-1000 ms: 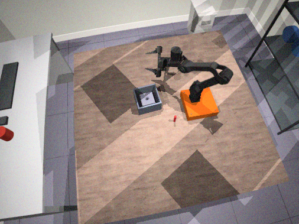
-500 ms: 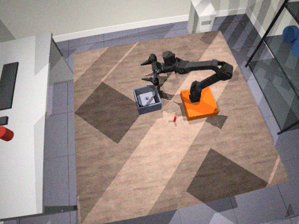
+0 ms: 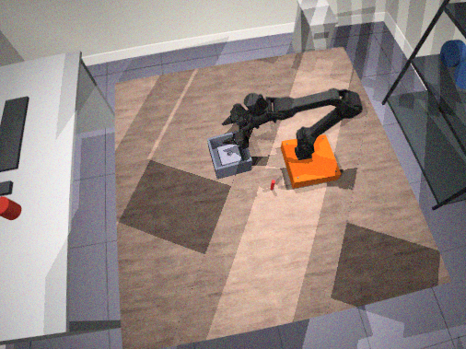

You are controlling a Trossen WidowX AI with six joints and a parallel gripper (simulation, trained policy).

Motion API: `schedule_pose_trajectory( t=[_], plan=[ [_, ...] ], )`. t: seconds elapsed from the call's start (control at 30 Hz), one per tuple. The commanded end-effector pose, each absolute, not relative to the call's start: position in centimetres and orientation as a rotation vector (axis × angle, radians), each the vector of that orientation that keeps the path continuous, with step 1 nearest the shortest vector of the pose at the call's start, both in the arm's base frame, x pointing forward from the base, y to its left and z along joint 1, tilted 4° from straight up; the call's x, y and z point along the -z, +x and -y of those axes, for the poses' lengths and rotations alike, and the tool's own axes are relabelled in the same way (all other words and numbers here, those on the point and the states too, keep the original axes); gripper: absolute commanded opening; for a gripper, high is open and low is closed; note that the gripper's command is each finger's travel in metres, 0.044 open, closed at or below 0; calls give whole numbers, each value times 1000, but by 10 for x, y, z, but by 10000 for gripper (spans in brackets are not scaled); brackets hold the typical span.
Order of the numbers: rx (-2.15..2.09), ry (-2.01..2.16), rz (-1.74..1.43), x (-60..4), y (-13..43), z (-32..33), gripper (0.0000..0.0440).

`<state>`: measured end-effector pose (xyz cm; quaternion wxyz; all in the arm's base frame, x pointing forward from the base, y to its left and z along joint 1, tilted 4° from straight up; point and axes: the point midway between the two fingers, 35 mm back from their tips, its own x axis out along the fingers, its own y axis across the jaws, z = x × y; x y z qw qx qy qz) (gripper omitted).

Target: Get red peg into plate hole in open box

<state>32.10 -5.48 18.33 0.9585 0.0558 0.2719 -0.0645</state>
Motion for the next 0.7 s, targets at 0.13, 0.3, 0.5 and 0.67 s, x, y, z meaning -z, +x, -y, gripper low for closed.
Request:
schedule_pose_trajectory(
  t=[0.13, 0.3, 0.5, 0.67],
  plan=[
    [171, 306, -711, -166, 310, 18, 440],
    [222, 414, -827, -152, 296, -4, 440],
    [312, 519, -968, -137, 273, -29, 440],
    [409, 579, -1086, -125, 249, -48, 440]
  ],
)
